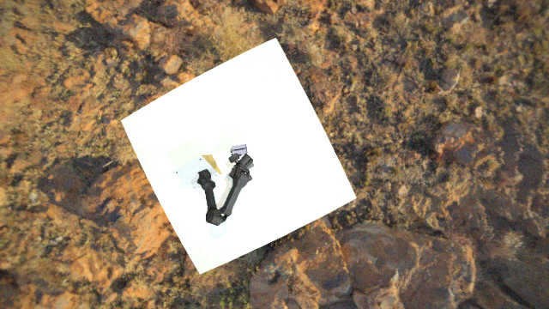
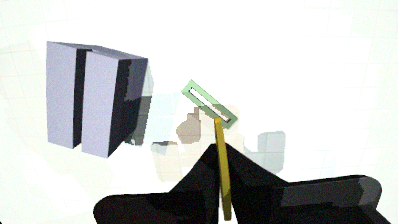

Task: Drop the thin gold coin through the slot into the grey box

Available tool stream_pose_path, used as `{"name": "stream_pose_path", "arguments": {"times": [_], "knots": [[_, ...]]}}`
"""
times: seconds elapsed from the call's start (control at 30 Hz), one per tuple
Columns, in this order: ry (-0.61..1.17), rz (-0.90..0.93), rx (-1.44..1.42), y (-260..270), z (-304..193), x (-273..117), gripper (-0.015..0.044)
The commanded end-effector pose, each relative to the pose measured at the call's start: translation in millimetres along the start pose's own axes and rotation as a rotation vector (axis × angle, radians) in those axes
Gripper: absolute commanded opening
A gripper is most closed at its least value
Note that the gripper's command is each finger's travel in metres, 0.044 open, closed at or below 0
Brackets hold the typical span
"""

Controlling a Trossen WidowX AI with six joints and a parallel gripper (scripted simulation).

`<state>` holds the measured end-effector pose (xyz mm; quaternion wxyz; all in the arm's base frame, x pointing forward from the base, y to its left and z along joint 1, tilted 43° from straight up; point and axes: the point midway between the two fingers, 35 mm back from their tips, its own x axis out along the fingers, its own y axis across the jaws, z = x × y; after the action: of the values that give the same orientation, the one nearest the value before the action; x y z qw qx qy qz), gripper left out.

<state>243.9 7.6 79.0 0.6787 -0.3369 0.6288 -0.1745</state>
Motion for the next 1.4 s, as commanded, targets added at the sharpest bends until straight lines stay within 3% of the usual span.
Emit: {"name": "stream_pose_path", "arguments": {"times": [0.0,0.27,1.37], "knots": [[0.003,0.002,0.156,0.0,-1.3,0.0,0.0000],[0.003,0.002,0.383,-0.6,-1.9,-0.1,0.0000],[0.003,0.012,0.383,60.7,24.7,-2.6,0.0000]]}}
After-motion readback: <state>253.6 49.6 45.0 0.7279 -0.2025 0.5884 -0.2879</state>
